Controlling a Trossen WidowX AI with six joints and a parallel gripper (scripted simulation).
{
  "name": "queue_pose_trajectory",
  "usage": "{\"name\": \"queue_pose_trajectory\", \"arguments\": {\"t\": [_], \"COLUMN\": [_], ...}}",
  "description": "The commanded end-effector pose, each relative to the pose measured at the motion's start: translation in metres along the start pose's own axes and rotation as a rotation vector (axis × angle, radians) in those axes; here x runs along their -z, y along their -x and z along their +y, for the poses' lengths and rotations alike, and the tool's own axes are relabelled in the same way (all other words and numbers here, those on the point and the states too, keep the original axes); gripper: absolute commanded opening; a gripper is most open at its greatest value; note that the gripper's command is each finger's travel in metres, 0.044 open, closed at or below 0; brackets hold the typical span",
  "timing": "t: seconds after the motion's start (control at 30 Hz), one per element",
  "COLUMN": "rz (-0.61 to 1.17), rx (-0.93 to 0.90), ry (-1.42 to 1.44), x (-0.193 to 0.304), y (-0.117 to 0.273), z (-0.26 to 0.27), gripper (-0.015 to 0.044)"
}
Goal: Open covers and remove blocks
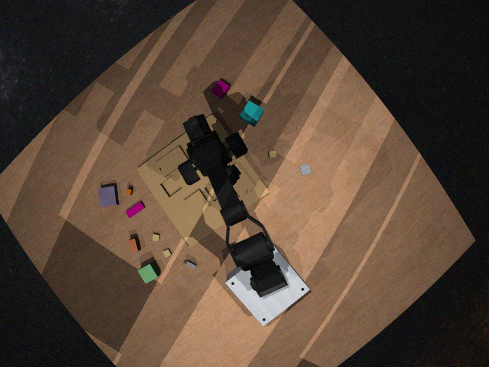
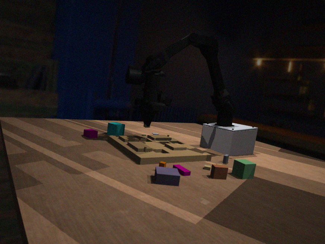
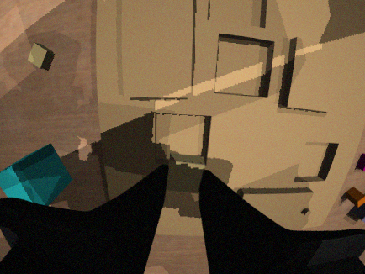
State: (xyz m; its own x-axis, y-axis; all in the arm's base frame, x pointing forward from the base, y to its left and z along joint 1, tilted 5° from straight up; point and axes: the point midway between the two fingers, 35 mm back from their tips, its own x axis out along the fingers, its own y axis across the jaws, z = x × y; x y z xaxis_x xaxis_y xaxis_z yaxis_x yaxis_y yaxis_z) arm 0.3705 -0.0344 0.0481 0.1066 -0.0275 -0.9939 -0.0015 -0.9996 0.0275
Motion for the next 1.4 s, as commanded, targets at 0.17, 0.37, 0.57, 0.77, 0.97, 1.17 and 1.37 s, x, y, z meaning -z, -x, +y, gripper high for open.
{"name": "queue_pose_trajectory", "arguments": {"t": [0.17, 0.37, 0.57, 0.77, 0.97, 1.17, 1.37], "rz": [0.007, 0.006, 0.004, 0.002, 0.001, -0.001, -0.002], "rx": [-0.004, -0.005, -0.007, -0.008, -0.010, -0.012, -0.013], "ry": [-0.004, -0.004, -0.004, -0.004, -0.004, -0.003, -0.003], "x": [0.001, -0.003, -0.011, -0.022, -0.034, -0.047, -0.062], "y": [0.025, 0.028, 0.028, 0.028, 0.028, 0.028, 0.028], "z": [0.000, 0.010, 0.032, 0.053, 0.074, 0.094, 0.112], "gripper": [0.0080, 0.0080, 0.0080, 0.0080, 0.0080, 0.0080, 0.0080]}}
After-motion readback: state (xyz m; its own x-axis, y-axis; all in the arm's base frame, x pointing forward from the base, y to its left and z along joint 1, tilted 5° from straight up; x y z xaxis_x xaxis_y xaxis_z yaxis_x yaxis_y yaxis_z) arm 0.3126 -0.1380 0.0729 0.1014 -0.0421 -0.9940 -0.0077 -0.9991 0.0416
